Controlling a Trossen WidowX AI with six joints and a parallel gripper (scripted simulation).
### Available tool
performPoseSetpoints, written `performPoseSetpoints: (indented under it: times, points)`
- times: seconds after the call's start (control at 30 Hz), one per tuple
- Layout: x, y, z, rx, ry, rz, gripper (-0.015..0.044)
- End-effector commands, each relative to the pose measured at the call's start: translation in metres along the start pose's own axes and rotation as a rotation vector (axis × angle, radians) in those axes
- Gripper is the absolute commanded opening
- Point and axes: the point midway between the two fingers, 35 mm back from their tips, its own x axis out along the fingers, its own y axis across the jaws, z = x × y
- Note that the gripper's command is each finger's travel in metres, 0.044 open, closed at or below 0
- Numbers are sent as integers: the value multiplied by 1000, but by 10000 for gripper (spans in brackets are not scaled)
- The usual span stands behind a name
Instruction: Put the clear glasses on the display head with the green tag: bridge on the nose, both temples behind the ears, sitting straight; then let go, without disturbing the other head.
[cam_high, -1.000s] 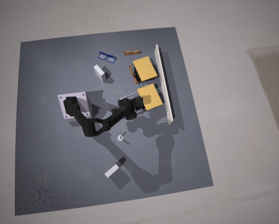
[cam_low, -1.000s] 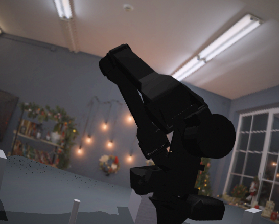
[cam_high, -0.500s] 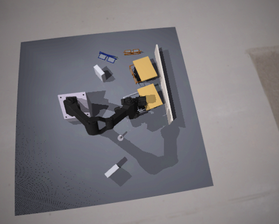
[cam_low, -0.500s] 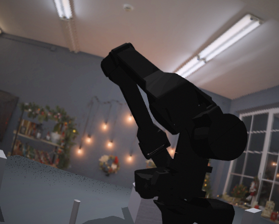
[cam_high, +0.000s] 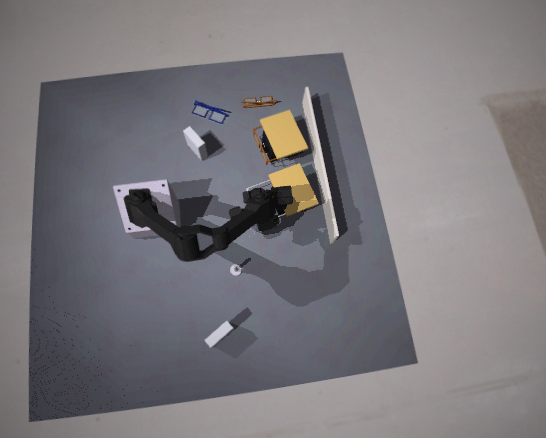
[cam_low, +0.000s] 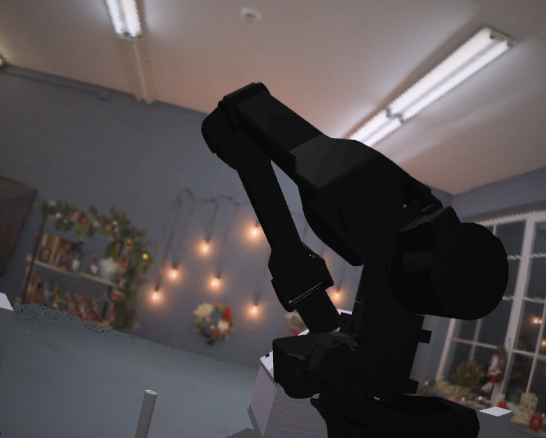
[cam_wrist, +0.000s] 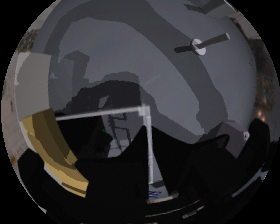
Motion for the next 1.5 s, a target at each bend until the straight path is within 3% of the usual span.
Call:
performPoseSetpoints:
  times: [0.0,1.47]
  points:
    - [-1,8,0,3,-4,5,0]
    - [-2,55,1,5,-4,7,0]
